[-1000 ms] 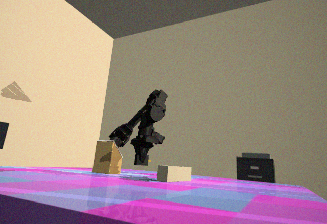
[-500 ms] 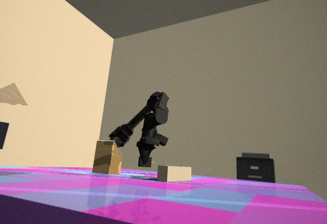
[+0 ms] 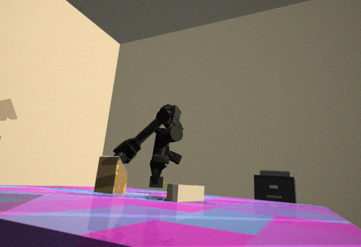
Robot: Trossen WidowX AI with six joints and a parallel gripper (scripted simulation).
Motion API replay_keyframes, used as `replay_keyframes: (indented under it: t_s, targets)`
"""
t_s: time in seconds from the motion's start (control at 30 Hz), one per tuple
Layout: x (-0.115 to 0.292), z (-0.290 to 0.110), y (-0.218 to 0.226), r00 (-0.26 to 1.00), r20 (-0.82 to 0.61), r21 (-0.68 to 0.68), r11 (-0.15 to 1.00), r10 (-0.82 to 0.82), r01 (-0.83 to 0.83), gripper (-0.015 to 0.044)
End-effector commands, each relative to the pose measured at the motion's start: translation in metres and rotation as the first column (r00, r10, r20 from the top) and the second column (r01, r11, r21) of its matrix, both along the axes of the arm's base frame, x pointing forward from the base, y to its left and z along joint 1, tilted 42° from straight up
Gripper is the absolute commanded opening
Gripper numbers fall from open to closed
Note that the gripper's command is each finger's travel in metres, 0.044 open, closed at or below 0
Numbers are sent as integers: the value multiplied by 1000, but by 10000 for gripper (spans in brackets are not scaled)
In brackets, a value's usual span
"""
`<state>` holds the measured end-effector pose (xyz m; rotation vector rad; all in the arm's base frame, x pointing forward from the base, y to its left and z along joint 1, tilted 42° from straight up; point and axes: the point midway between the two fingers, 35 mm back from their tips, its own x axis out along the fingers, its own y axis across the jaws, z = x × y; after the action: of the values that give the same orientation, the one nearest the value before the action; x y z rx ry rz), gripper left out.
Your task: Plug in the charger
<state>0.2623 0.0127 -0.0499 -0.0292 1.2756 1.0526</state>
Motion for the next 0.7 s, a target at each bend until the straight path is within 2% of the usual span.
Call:
replay_keyframes:
  t_s: [0.0, 0.67]
  targets:
    - [-1, 2, 6, 999, -25, 2, 1000, -26, 26, 0]
    - [-4, 13, 32, 971, -159, -18, 984, -180, 180, 0]
